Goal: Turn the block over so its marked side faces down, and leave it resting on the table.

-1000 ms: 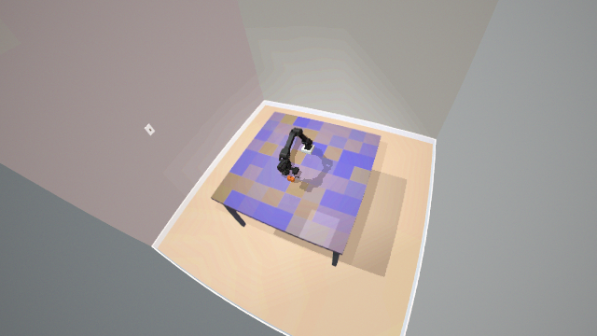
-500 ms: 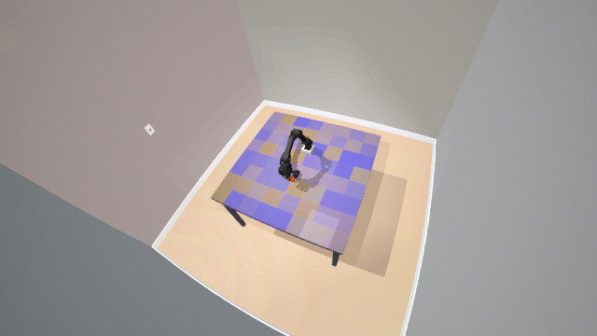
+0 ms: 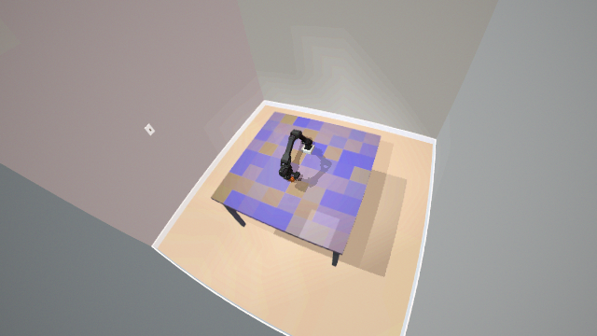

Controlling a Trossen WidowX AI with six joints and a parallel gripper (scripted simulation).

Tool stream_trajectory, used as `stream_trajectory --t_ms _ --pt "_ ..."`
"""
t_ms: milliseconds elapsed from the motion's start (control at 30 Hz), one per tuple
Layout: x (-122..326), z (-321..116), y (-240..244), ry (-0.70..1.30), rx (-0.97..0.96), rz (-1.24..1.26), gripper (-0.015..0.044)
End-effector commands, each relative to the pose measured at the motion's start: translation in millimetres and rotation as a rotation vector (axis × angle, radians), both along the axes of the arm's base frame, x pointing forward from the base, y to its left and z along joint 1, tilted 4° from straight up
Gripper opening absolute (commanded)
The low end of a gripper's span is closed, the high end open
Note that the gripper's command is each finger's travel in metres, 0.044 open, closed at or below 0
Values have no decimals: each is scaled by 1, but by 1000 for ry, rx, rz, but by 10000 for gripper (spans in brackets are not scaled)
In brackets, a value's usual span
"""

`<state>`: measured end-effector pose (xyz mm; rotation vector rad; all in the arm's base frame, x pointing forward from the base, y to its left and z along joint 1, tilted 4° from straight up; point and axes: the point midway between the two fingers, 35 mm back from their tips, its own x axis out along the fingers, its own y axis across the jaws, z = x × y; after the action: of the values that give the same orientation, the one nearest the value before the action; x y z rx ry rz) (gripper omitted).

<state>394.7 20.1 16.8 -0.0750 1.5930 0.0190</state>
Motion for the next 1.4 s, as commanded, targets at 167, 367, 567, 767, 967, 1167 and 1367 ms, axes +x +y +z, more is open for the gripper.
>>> stream_trajectory --t_ms 167,367,567,767,967,1167,1367 --pt "-2 -11 -1 6 -5 2 387" --pt "-2 -11 -1 6 -5 2 269" --pt "-2 -11 -1 6 -5 2 229" --pt "-2 -11 -1 6 -5 2 189" --pt "-2 -11 -1 6 -5 2 149" --pt "-1 10 0 6 -5 1 11" --pt "-1 19 0 6 -5 2 0"
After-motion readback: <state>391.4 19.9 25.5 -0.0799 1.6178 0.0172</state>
